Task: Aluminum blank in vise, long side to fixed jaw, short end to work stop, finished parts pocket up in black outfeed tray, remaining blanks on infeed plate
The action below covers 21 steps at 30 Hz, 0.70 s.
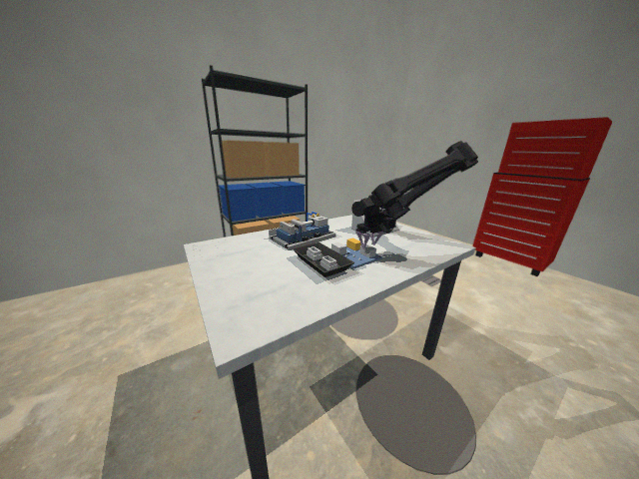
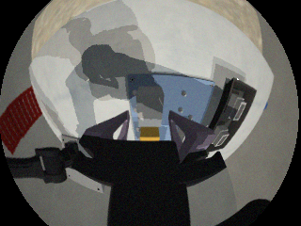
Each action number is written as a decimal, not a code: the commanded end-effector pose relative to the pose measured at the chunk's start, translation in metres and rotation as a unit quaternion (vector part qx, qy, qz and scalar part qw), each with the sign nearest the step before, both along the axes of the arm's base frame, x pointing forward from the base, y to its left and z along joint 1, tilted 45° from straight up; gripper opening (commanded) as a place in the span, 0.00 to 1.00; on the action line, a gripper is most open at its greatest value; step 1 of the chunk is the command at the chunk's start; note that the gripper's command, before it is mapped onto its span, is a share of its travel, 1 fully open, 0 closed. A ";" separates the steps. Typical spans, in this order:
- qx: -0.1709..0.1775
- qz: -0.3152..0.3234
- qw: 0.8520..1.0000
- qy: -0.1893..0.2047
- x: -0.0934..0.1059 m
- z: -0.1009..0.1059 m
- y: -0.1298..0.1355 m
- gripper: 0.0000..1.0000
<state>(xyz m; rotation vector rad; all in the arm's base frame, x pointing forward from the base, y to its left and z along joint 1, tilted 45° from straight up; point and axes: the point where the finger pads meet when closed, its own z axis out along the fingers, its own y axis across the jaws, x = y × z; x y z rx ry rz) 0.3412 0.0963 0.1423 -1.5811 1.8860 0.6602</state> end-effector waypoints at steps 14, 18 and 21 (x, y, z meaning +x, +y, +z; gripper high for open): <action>-0.003 0.001 1.000 -0.010 0.013 0.007 0.000 0.64; -0.003 0.001 1.000 -0.011 0.013 0.007 0.000 0.64; -0.003 0.001 1.000 -0.011 0.013 0.007 0.000 0.64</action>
